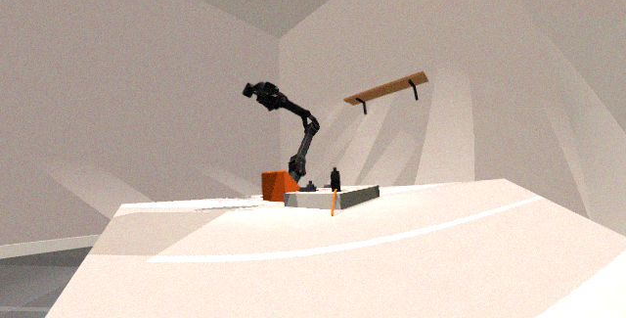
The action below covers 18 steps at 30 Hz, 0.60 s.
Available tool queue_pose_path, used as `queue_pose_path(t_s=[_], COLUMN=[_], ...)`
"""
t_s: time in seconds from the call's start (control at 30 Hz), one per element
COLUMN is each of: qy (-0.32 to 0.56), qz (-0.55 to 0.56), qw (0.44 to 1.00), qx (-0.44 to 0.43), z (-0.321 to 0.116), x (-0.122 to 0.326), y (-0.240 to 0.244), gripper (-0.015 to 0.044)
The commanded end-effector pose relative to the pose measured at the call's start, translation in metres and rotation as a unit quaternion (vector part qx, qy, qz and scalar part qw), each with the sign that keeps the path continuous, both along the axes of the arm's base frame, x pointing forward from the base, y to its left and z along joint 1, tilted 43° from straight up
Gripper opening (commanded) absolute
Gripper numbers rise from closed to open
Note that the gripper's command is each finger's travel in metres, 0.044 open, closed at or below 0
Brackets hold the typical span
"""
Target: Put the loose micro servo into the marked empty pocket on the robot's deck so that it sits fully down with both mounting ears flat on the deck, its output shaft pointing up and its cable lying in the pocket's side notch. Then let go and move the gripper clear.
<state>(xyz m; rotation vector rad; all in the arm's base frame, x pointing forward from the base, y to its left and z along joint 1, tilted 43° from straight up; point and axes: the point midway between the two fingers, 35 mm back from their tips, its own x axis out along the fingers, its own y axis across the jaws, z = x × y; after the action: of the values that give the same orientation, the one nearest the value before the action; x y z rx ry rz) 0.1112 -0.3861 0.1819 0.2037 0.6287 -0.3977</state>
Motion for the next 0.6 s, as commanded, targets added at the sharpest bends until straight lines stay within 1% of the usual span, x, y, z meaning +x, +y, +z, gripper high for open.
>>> queue_pose_path(t_s=[0.0,0.57], qy=[0.018,0.070], qz=[0.055,0.255], qw=[0.998,0.963], qx=[-0.011,-0.056], z=[-0.009,-0.043], x=[0.023,0.098], y=[0.007,0.044], gripper=[0.0440,0.0440])
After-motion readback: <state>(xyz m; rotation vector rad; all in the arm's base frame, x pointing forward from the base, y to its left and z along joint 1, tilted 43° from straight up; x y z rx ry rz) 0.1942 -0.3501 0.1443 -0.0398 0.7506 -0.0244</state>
